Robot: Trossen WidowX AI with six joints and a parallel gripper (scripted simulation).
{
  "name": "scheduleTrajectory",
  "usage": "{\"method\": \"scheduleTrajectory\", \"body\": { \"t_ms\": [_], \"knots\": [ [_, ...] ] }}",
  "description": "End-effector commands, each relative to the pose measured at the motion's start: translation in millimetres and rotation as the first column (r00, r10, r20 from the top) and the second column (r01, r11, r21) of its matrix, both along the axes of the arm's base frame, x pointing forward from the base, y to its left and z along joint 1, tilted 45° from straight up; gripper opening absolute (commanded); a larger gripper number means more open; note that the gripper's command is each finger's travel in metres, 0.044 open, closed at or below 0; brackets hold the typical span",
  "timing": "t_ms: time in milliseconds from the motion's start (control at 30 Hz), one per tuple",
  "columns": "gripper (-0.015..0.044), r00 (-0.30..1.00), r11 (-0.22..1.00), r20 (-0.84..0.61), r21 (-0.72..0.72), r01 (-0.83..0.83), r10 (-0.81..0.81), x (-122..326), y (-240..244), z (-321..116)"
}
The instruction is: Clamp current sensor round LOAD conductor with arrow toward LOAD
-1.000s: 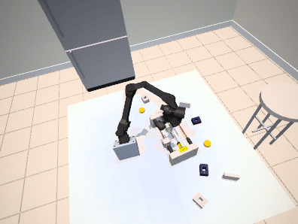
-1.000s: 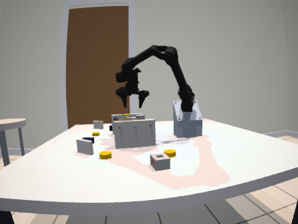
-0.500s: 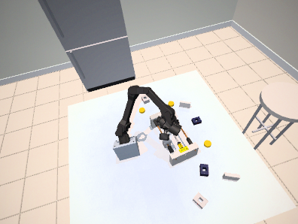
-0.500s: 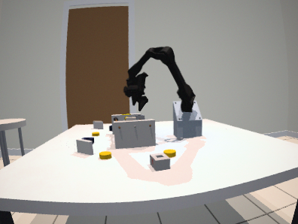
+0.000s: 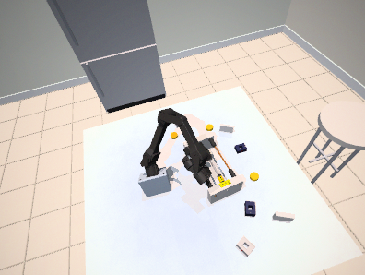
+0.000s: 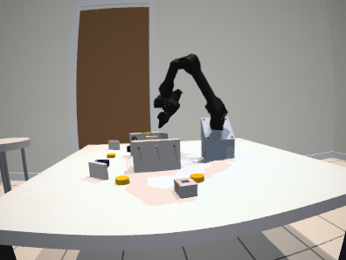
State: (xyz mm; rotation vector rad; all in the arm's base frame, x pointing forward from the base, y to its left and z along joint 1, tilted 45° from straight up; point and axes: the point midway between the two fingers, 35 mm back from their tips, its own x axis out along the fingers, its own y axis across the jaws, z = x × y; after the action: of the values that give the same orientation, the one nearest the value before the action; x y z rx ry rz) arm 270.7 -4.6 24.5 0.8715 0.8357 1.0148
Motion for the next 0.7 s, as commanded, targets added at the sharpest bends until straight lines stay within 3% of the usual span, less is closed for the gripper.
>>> {"method": "scheduleTrajectory", "body": {
  "t_ms": [0, 133, 667],
  "knots": [
    [0.0440, 0.824, 0.969, 0.540, -0.058, 0.242, -0.173, -22.5, -15.1, -9.7],
    [0.0440, 0.758, 0.955, 0.631, -0.089, 0.284, -0.167, -24.6, -17.5, -10.8],
    [0.0440, 0.800, 0.968, 0.581, -0.080, 0.238, -0.148, -20.3, -16.7, -10.1]
  ]
}}
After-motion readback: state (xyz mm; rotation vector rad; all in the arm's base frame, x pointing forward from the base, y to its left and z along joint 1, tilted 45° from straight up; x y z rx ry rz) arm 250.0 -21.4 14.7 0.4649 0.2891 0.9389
